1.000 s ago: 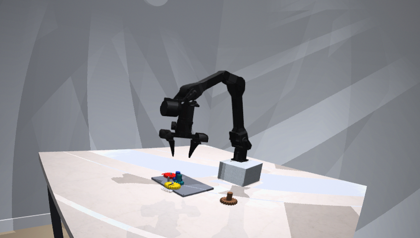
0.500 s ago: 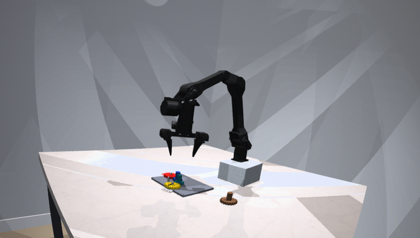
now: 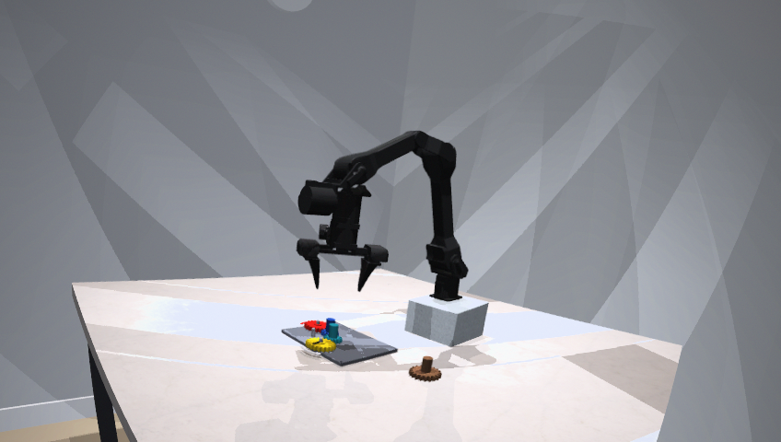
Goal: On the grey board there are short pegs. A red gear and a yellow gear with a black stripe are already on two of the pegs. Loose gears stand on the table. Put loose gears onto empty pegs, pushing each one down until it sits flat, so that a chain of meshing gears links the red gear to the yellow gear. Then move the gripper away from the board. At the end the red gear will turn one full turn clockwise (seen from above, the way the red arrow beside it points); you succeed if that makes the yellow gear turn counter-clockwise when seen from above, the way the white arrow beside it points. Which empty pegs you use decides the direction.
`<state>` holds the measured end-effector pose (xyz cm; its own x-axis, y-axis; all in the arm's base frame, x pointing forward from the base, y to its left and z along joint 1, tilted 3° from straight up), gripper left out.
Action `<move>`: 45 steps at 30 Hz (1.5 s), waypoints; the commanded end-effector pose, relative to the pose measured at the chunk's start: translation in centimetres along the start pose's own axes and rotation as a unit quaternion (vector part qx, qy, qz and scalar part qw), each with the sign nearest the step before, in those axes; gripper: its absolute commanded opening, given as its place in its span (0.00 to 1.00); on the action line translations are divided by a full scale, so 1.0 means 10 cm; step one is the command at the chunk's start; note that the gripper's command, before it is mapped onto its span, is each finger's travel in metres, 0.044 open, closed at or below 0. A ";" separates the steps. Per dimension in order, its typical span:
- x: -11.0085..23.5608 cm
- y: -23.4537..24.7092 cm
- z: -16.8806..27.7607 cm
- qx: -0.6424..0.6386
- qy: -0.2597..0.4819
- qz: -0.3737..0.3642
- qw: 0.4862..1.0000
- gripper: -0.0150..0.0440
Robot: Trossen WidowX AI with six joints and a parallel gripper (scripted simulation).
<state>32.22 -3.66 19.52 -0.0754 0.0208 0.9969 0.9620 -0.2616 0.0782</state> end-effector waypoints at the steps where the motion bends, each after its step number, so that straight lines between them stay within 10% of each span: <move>1: 0.00 0.00 0.00 -0.002 0.000 0.000 1.000 1.00; 16: 0.01 -0.01 0.03 -0.002 0.000 0.000 1.000 1.00; 33: 0.34 -1.36 2.05 -0.003 0.008 0.009 1.000 1.00; 45: 0.47 -2.10 2.40 -0.003 0.010 0.010 1.000 1.00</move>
<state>18.48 24.80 22.45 -0.0597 -0.0061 0.9982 0.9670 -0.2484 0.0563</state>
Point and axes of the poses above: the point midway between the two fingers, 35 mm back from their tips, its own x axis back along the fingers, its own y axis across the jaws, z = x × y, the point moved 10 cm from there along x, back along the fingers, and after that the axes turned 11 degrees about x, right-handed, at the moved point
